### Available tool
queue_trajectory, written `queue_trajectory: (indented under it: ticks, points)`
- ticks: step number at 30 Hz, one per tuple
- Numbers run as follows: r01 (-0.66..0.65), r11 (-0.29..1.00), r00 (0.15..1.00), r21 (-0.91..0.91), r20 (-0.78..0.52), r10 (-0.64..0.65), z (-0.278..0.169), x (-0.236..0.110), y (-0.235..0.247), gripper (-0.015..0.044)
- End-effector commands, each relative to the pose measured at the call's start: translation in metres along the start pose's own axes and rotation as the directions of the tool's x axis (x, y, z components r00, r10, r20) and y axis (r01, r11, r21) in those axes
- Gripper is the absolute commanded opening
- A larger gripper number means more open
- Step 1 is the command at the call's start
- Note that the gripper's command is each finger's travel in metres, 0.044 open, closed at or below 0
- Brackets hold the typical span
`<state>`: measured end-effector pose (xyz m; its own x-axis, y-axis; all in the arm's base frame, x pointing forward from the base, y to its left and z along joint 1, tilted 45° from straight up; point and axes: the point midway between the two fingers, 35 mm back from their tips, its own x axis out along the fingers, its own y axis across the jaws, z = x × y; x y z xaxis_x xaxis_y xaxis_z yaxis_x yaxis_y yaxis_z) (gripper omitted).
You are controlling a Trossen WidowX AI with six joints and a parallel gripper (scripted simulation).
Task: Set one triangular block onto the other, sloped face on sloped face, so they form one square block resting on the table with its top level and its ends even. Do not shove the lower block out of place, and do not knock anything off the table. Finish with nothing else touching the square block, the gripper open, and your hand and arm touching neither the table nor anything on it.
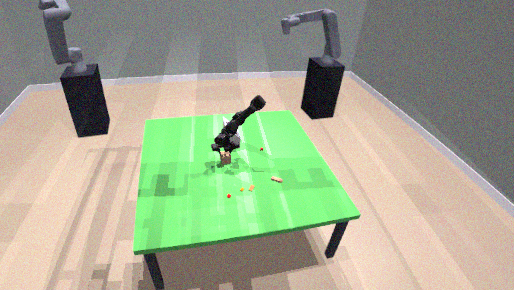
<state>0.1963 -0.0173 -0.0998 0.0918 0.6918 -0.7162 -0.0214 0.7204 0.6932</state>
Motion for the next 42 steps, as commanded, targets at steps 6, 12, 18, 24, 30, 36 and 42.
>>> queue_trajectory:
  ticks: [6, 12, 18, 24, 30, 36, 42]
  points:
    - [0.0, 1.0, 1.0, 0.0, 0.0, 0.0, 0.0, 0.001, 0.0, 0.0]
    - [-0.002, 1.0, 1.0, 0.004, 0.003, 0.002, 0.001, 0.001, 0.0, 0.0]
    - [0.0, 1.0, 1.0, 0.001, 0.0, 0.0, 0.0, 0.001, 0.0, 0.0105]
    - [0.0, 1.0, 1.0, 0.001, 0.0, 0.0, 0.0, 0.001, 0.0, 0.0263]
    - [0.0, 1.0, 1.0, 0.001, 0.0, 0.0, 0.0, 0.001, 0.0, 0.042]
    - [0.0, 1.0, 1.0, 0.001, 0.0, 0.0, 0.0, 0.001, 0.0, 0.044]
    - [0.01, 1.0, 1.0, 0.003, 0.0, -0.01, 0.006, -0.048, -0.006, 0.044]
